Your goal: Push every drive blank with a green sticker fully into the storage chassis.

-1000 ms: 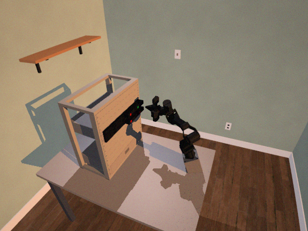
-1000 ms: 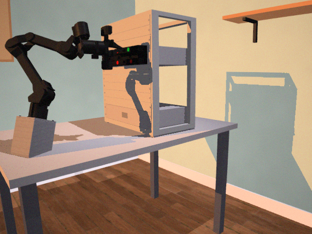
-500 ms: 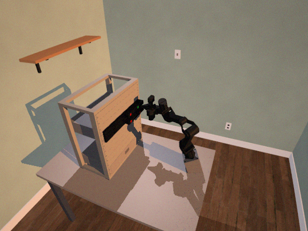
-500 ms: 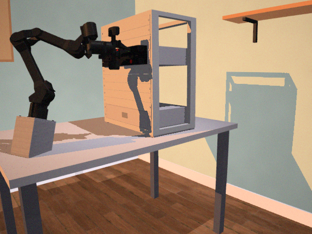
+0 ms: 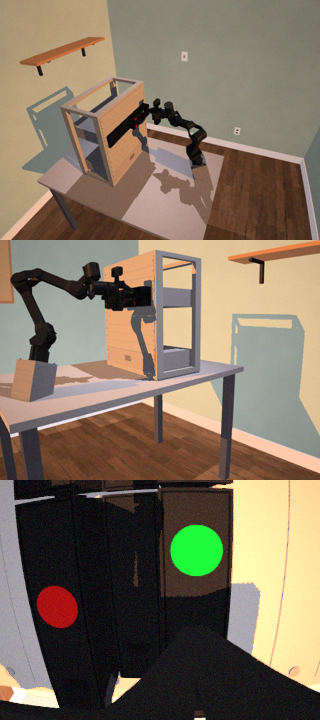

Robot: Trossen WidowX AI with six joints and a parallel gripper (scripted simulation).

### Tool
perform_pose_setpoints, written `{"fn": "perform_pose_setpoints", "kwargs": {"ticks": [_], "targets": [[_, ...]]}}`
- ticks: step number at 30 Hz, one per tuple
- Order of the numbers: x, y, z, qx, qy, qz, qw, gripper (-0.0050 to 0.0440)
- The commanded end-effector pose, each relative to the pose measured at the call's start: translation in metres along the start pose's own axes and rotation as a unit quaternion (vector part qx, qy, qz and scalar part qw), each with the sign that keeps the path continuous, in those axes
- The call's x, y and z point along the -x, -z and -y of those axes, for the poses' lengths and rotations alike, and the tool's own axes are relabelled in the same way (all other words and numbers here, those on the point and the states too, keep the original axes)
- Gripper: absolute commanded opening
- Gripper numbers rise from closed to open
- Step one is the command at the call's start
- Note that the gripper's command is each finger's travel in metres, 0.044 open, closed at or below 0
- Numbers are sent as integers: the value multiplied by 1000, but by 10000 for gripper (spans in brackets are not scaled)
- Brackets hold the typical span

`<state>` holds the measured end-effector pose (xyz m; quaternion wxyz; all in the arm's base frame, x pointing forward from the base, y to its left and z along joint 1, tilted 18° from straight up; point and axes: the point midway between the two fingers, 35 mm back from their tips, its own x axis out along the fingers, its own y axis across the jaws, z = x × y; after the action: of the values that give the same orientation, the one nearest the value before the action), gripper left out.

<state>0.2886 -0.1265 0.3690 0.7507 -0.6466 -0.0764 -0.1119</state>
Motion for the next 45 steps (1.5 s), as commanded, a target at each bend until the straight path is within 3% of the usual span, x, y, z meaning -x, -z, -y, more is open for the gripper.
{"fn": "perform_pose_setpoints", "kwargs": {"ticks": [1,18,45], "targets": [[0,-2,8,6,6,1,1000,0],[-1,-2,8,6,6,1,1000,0],[-20,-2,10,6,6,1,1000,0]]}}
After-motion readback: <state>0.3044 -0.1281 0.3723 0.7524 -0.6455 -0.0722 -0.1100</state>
